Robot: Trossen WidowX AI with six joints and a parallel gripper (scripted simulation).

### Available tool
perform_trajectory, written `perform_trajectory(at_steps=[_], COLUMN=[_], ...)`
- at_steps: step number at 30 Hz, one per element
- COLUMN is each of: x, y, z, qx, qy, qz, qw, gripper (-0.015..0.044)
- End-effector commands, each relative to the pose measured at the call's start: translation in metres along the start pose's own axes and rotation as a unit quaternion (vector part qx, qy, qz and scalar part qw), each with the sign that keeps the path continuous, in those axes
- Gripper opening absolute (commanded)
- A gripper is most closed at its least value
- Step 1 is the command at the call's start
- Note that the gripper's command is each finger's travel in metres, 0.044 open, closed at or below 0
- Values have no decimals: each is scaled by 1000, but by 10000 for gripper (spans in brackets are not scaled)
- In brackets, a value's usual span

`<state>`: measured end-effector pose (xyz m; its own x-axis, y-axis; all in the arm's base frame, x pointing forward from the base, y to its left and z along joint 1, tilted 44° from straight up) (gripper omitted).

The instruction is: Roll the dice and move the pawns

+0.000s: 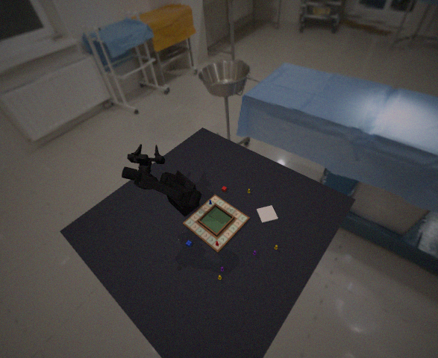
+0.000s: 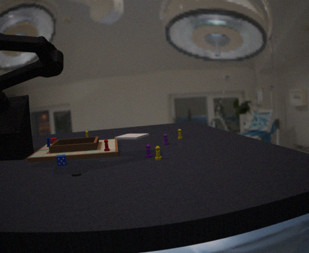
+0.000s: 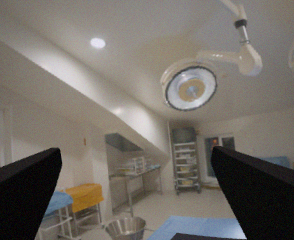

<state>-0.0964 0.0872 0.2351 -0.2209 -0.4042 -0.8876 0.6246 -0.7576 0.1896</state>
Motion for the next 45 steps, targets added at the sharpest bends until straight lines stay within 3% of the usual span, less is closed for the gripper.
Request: perform_trajectory(at_steps=[1, 5, 14, 25, 34, 45], x=[0, 9, 59, 129, 172, 195], y=[0, 0, 36, 147, 259, 355], z=[1, 20, 98, 139, 99, -37], qx=[-2, -46, -237, -450, -589, -702], qy=[1, 33, 174, 344, 473, 595], qz=[1, 35, 164, 264, 284, 222], qw=[1000, 998, 942, 781, 590, 322], gripper=[374, 275, 275, 275, 275, 275])
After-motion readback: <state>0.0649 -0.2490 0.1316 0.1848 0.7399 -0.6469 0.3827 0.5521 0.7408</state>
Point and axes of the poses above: the point midway between the two fingers, 35 mm back from their tips, its own y axis back along the fingers, its own z axis across the jaws, x = y × z, the point moved 3 cm from there along y, back along the fingers, and after that the axes turned 8 degrees about y, right-handed, at the moved point
